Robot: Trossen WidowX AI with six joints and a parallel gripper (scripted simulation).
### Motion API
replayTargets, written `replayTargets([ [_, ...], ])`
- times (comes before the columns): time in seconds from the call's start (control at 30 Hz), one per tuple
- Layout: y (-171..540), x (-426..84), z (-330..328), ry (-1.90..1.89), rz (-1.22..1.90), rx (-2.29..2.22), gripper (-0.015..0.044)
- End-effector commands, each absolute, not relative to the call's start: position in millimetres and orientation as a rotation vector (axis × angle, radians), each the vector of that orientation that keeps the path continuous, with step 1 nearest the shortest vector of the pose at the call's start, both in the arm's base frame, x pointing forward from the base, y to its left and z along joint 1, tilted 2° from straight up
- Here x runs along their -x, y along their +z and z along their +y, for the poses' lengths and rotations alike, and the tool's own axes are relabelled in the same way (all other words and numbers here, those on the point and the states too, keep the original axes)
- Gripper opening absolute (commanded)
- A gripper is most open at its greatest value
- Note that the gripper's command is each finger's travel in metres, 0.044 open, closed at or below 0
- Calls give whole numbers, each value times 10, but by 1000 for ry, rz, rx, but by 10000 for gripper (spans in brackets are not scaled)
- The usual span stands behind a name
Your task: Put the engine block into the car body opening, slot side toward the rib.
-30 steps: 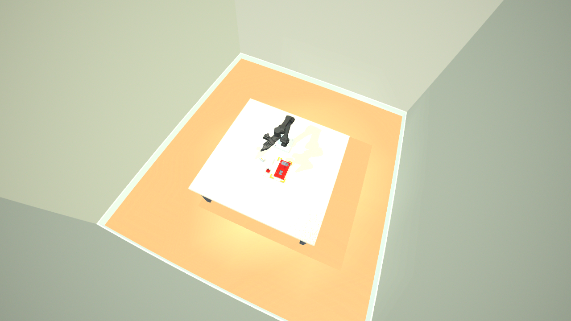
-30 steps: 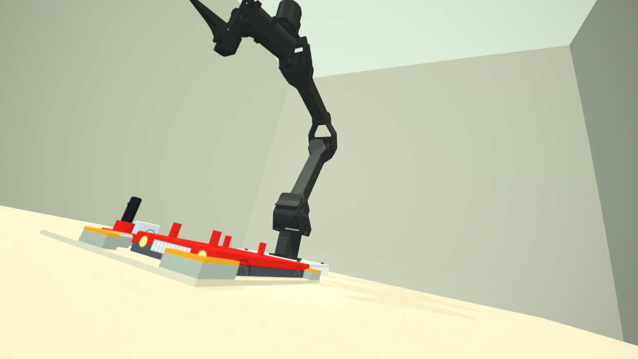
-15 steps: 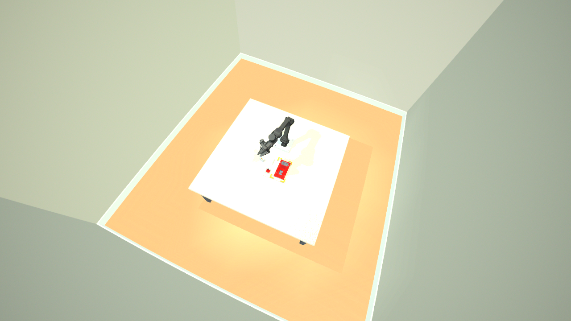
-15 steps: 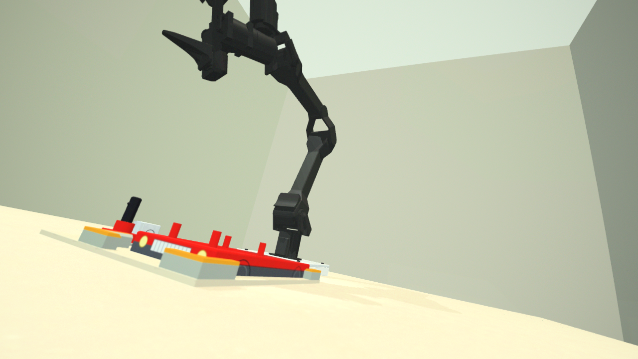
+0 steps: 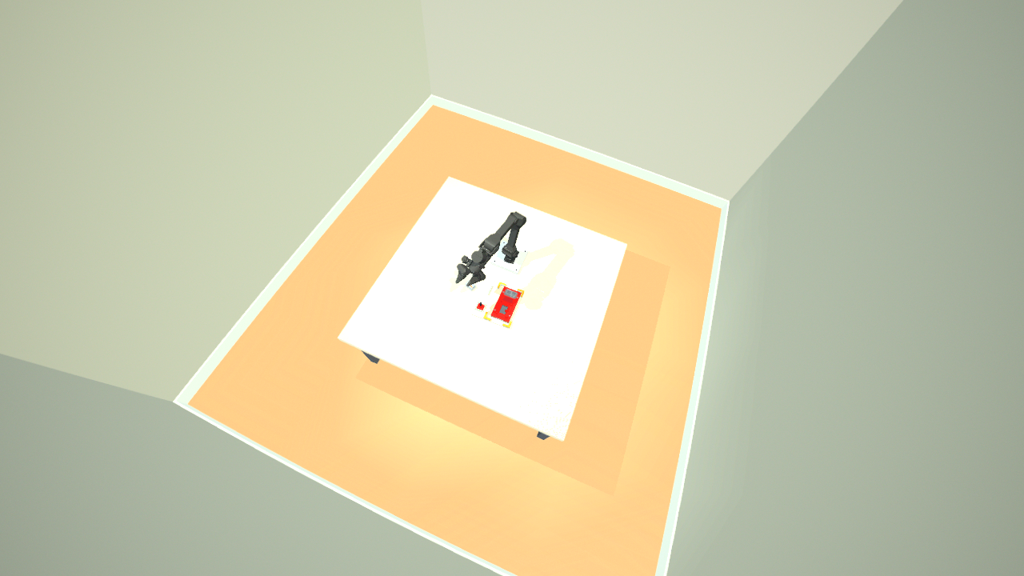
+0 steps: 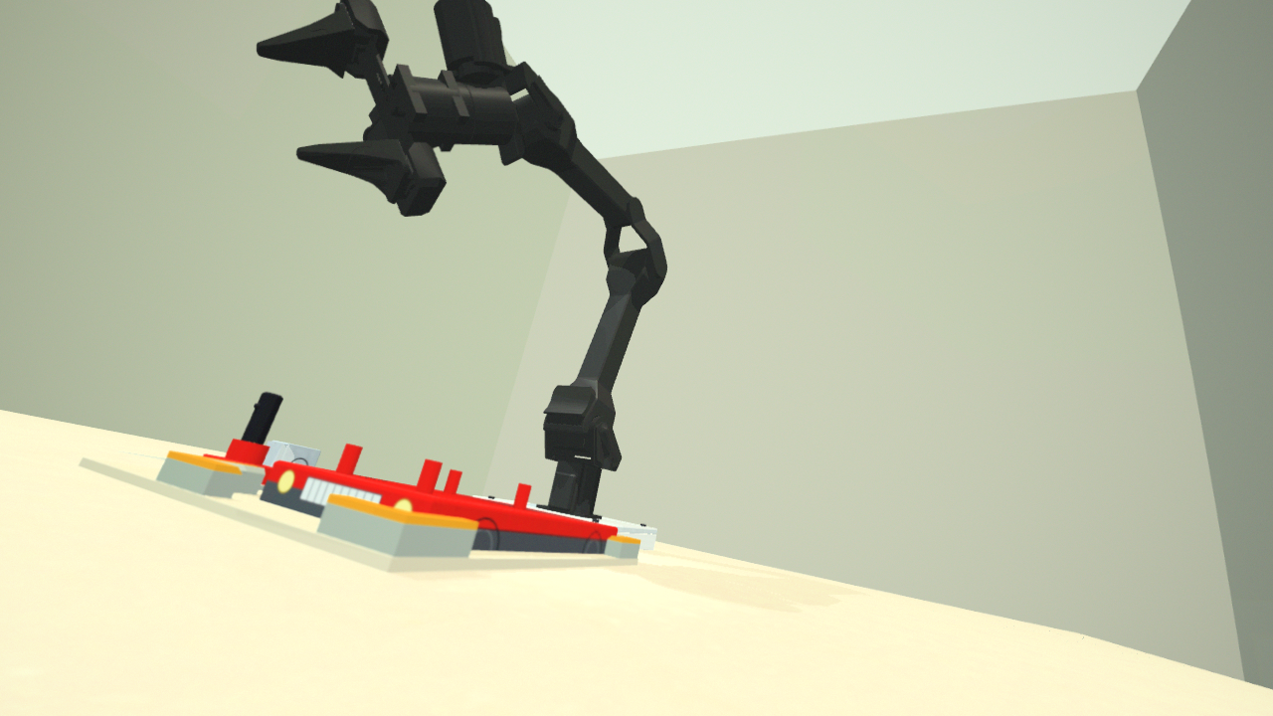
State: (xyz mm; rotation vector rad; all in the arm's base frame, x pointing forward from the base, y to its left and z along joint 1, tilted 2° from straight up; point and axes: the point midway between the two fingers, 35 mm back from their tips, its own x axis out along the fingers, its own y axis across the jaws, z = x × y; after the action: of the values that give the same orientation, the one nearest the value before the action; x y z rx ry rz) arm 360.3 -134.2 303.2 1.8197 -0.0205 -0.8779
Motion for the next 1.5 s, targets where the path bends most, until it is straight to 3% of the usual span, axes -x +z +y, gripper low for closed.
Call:
replayTargets([
  [0.0,2792,-3553,-1399,-986,-8,-1915,440],
  [0.73,1847,-3116,-1573,-1604,-108,-2300,440],
  [1.47,1269,-2551,-1576,-2312,-465,-2456,440],
])
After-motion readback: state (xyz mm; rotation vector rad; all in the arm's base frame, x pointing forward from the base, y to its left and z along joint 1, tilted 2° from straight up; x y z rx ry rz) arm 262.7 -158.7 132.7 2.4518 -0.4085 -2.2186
